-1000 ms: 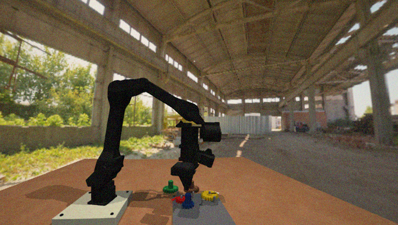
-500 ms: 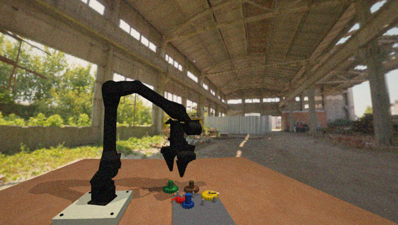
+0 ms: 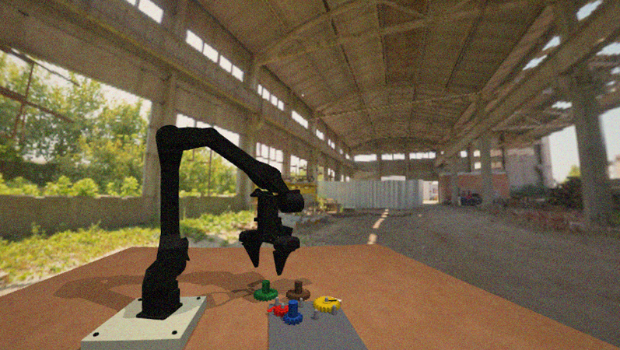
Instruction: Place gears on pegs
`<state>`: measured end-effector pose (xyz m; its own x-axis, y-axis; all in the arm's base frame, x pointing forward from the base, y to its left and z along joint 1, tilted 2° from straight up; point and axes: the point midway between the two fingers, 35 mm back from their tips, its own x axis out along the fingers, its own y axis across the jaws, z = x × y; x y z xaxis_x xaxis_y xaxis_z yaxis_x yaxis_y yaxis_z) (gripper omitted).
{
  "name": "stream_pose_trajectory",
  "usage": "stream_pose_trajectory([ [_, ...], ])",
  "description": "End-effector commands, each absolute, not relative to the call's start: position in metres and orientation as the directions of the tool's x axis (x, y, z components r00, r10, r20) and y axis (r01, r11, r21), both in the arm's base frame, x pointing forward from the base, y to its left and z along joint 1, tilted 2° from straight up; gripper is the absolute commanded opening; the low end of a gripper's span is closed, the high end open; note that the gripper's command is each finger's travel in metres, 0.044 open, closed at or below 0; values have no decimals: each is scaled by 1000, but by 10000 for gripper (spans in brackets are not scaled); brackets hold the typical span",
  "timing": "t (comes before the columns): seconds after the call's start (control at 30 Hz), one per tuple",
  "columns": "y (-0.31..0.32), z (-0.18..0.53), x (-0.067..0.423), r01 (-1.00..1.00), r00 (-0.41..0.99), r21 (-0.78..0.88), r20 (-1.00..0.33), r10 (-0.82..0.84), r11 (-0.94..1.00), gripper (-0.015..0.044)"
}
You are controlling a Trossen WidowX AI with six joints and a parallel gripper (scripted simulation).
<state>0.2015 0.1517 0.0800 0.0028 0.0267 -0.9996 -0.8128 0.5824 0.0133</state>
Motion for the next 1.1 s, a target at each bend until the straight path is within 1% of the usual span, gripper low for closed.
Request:
stream_pose_trajectory([
  [0.0,152,66,199,-817,-9,21,-1000,23,577,440],
  [0.9,153,39,198,-817,-10,21,-1000,23,577,440],
  [1.07,153,39,198,-817,-10,21,-1000,23,577,309],
])
